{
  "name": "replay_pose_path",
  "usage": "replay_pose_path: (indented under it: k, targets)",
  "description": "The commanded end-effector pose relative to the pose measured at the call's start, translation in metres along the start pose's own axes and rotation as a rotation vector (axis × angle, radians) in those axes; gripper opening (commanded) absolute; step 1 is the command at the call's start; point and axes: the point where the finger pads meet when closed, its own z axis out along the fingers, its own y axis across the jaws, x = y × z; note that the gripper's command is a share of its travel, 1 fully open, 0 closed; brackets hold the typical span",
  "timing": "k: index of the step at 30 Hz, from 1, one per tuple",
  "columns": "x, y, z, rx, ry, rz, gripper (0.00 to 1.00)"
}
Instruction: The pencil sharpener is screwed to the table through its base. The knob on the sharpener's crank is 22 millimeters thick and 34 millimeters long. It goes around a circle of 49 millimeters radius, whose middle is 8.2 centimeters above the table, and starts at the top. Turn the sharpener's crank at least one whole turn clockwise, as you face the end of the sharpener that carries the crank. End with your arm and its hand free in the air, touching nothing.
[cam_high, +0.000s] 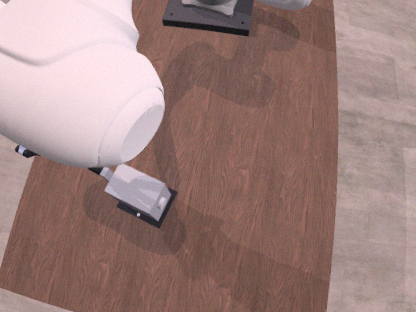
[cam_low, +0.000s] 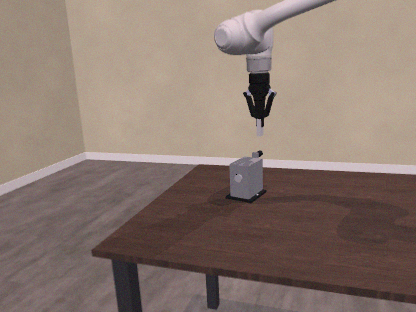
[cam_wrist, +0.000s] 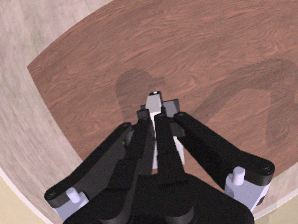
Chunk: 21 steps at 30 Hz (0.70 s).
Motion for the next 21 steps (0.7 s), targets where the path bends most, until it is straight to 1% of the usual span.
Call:
replay_pose_path:
  k: [1, 18, 19, 21]
  targets:
    - [-0.0001, -0.0012, -0.002, 0.006, -0.007, 0.015, 0.0]
    - [-0.0001, -0.0012, -0.002, 0.006, -0.007, 0.015, 0.0]
    - [-0.0001, -0.0012, -0.002, 0.006, -0.007, 0.015, 0.32]
    - [-0.0001, -0.0012, -0.002, 0.006, -0.007, 0.015, 0.32]
